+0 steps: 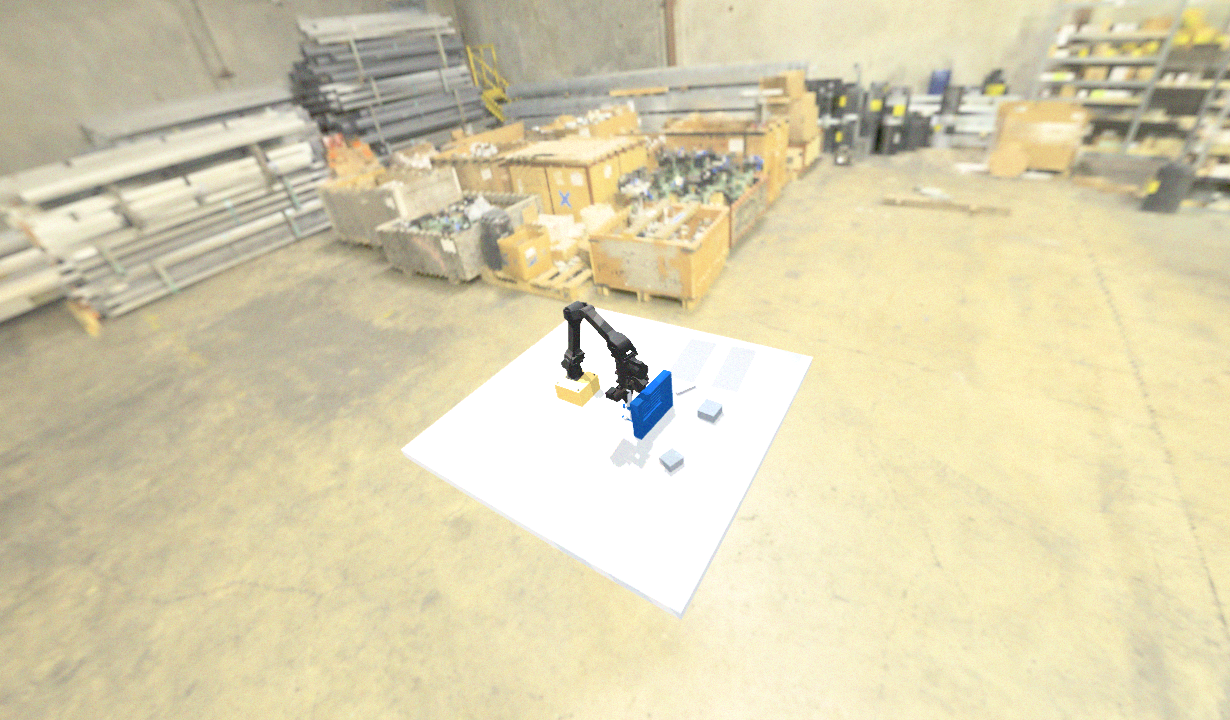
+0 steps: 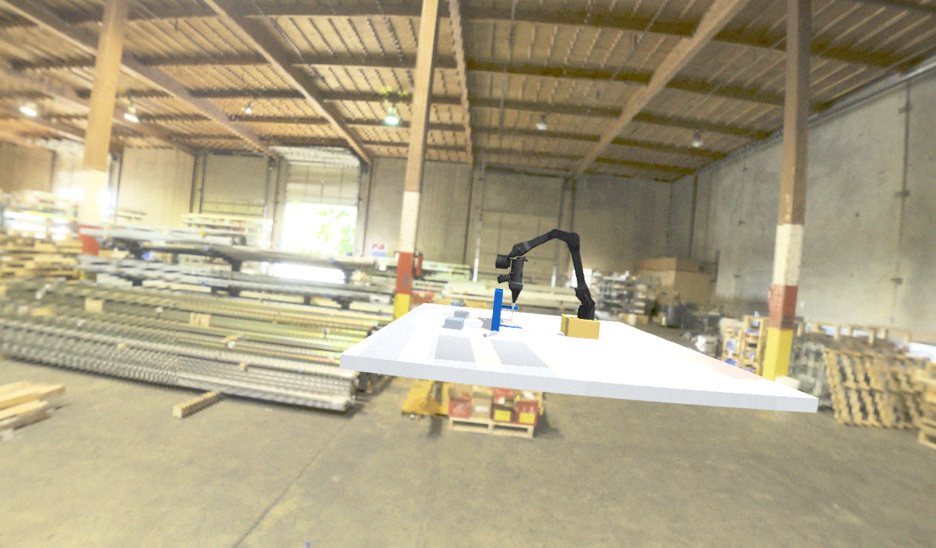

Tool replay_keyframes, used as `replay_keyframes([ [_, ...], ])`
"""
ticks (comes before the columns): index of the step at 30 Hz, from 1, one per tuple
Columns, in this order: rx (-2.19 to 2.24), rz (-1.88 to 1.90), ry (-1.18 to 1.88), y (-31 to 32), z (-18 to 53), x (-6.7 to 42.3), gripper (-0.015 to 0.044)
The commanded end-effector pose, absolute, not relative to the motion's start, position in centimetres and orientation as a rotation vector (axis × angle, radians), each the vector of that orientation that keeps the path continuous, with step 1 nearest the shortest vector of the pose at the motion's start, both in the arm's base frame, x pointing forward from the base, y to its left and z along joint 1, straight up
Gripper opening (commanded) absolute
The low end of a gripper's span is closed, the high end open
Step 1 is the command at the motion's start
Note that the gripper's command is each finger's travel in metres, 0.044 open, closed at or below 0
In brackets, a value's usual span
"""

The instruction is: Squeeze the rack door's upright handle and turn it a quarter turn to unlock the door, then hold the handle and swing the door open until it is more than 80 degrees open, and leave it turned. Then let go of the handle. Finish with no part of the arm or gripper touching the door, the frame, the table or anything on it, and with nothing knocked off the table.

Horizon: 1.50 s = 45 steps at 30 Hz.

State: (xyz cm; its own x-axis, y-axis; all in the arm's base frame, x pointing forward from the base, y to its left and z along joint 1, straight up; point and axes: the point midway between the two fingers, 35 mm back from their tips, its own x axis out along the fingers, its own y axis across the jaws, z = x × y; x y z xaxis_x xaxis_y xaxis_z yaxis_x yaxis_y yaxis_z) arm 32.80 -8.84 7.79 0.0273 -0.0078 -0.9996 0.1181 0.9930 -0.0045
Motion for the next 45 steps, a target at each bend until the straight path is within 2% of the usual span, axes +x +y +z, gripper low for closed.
replay_keyframes([
  [1,0.083,-0.093,1.540,-8.84,7.74,32.84,0.0045],
  [4,0.083,-0.093,1.540,-8.84,7.74,32.84,0.0025],
  [9,0.109,-0.118,1.539,-8.84,7.74,32.84,0.0024],
  [27,0.800,-0.788,1.390,-8.85,7.74,32.84,0.0024],
  [45,1.466,-1.433,1.005,-8.85,7.74,32.84,0.0024],
])
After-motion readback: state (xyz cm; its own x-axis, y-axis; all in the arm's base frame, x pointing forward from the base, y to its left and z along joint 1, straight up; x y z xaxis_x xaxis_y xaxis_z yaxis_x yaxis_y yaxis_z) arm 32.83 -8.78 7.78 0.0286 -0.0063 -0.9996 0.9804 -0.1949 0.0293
